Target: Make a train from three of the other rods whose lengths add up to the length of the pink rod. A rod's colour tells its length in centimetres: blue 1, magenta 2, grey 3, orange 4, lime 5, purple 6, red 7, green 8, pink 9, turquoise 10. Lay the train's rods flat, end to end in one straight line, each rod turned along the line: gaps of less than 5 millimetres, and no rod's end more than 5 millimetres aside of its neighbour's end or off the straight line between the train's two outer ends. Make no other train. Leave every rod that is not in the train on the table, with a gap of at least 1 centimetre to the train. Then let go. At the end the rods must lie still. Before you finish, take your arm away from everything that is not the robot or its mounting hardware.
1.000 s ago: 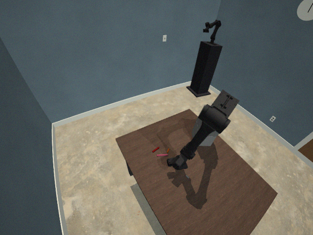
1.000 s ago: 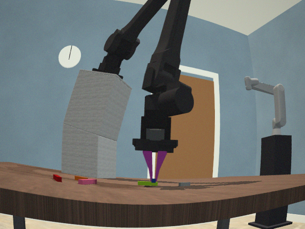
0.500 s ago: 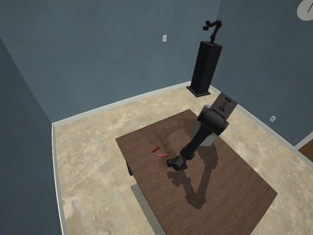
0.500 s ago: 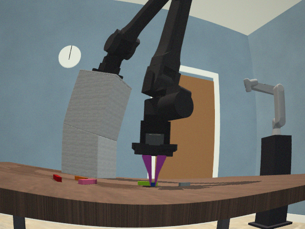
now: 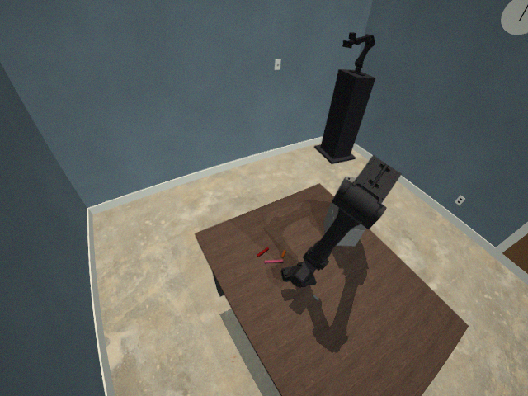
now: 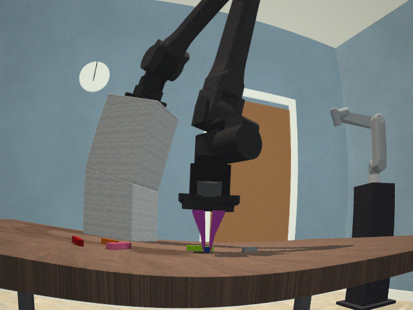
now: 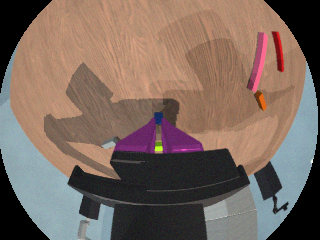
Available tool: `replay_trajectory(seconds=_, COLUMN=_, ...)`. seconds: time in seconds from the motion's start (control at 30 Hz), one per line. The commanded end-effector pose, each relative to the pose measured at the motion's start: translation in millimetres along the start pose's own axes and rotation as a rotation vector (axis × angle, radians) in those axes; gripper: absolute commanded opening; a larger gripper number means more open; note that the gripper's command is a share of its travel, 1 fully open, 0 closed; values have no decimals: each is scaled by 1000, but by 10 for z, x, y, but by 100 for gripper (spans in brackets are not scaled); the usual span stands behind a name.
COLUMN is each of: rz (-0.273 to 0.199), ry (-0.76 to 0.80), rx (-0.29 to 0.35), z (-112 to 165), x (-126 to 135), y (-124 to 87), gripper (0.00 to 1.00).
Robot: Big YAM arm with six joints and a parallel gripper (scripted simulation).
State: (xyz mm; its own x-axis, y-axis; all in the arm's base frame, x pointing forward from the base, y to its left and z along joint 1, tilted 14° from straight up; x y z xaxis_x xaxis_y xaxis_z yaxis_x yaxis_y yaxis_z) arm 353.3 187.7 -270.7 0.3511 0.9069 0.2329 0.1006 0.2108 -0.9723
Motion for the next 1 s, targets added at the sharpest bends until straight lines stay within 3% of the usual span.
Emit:
replay_trajectory(seconds=0.0, rz=-13, ry=0, rx=-17, z=-33, x=59, y=16, gripper=5)
replay_trajectory(seconds=0.7, rz=-13, ry=0, rx=-17, z=-33, x=59, y=16, gripper=5)
replay_trajectory(seconds=0.97, rz=-13, ry=-1, rx=-17, z=-33, x=59, y=16, gripper=17)
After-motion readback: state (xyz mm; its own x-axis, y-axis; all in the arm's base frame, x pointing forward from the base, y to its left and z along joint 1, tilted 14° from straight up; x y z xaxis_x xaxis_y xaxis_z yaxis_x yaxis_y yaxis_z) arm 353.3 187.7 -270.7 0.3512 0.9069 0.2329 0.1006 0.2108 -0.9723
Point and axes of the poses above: the point where the finger pads meet when closed, its own y axis out along the fingers, its own x axis across the jaws, z = x × y, the point moved 1 cm from there along -y, back along the fingers, and after that the axes turned 9 degrees about y, right-handed, at the moved point
